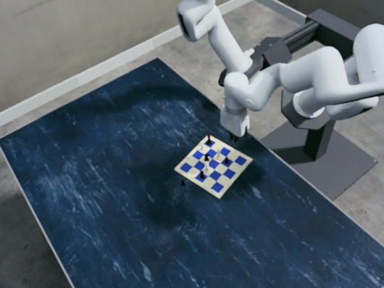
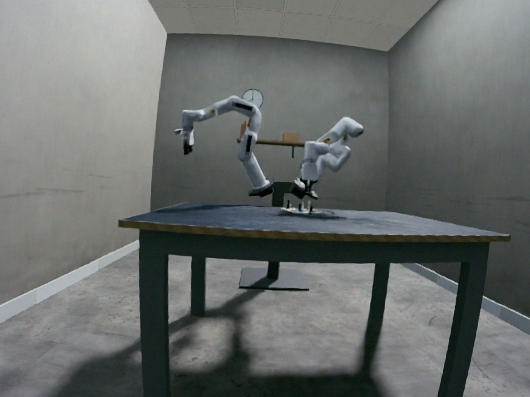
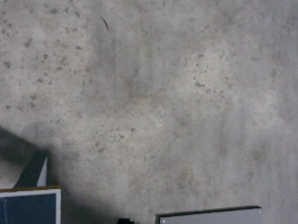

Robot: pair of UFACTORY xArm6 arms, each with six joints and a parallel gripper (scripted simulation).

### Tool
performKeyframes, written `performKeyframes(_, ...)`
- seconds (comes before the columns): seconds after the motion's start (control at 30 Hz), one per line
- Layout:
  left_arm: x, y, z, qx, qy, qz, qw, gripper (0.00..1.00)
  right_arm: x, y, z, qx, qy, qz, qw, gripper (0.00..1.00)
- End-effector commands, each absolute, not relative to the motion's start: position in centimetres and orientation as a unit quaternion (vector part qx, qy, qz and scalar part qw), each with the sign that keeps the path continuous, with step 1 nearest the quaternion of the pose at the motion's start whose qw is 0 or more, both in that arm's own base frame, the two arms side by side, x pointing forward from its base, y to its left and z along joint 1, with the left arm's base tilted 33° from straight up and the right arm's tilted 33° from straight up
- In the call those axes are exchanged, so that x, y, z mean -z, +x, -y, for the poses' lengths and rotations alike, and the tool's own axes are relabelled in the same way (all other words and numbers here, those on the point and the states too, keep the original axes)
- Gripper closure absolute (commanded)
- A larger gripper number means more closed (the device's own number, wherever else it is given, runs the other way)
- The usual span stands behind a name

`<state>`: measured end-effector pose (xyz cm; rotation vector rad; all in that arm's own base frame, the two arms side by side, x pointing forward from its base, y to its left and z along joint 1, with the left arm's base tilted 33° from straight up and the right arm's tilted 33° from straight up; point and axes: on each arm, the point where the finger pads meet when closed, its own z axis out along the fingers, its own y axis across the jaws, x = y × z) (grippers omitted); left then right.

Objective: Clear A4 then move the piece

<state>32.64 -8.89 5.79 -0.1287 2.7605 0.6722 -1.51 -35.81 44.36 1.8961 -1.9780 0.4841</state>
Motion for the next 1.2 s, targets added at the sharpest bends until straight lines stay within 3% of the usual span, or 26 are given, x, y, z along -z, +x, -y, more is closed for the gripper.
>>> performKeyframes(0.0,-5.6,32.9,9.6,-0.231,-0.092,-0.954,0.167,1.0,-44.5,-1.5,35.8,-0.172,0.67,0.699,0.18,0.0)
performKeyframes(0.57,-5.3,33.0,9.4,-0.231,-0.092,-0.954,0.167,1.0,-44.5,-1.5,35.8,-0.172,0.67,0.699,0.18,0.0)
performKeyframes(1.17,0.2,34.8,6.3,-0.231,-0.092,-0.954,0.167,1.0,-44.5,-1.5,35.8,-0.172,0.67,0.699,0.18,0.0)
